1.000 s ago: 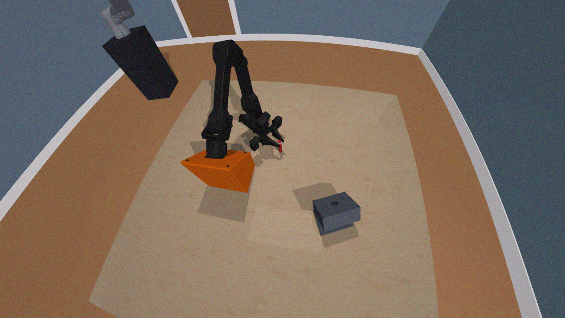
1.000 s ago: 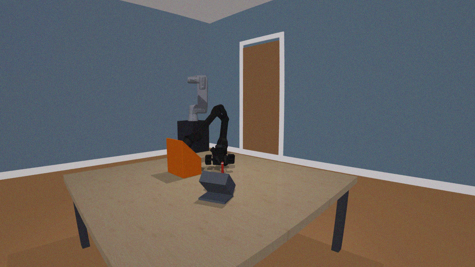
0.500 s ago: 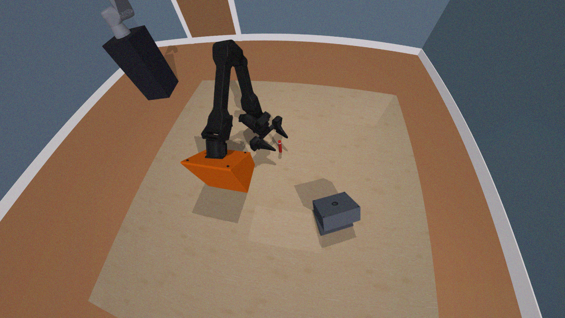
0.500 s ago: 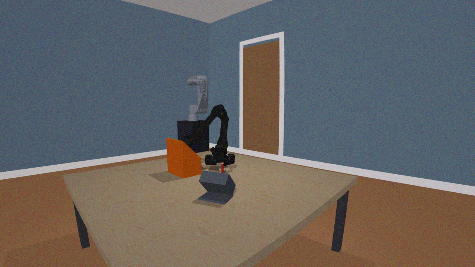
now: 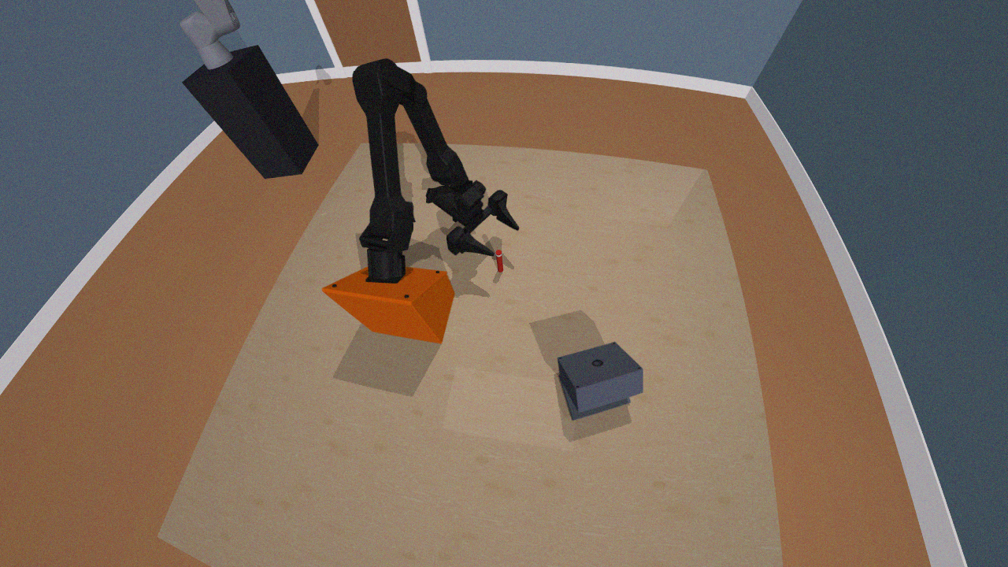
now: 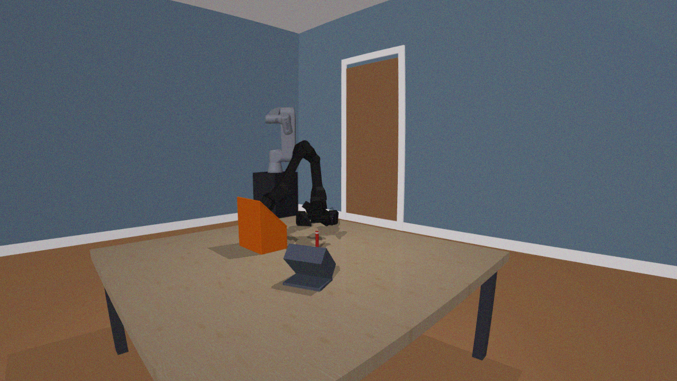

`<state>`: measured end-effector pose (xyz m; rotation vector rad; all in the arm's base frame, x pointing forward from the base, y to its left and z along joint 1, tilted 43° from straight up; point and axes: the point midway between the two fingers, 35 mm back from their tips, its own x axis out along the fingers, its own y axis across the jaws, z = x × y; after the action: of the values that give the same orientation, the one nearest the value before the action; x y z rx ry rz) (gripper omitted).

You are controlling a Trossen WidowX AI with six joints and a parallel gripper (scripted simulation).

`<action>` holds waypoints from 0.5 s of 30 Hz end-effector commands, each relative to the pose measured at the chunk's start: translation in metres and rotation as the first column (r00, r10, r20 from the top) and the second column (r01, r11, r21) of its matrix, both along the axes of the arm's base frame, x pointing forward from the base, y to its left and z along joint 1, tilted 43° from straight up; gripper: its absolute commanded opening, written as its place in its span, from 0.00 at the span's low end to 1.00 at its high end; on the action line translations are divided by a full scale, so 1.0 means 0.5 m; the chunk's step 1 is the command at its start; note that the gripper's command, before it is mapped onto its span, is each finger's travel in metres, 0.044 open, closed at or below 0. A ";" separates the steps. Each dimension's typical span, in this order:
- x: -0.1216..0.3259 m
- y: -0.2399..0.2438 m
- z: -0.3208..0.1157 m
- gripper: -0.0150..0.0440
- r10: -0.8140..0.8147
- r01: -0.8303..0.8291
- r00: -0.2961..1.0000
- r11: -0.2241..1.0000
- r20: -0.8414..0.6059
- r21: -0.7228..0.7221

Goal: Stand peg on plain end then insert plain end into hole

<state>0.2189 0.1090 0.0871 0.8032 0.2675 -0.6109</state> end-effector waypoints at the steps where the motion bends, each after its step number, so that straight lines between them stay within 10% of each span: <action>1: -0.005 -0.042 0.048 1.00 0.000 0.000 1.000 1.000 -0.010 -0.004; 15: -0.053 -0.176 0.155 1.00 0.003 -0.003 1.000 1.000 0.007 -0.013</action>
<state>0.1967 0.0274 0.1664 0.8144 0.2461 -0.6042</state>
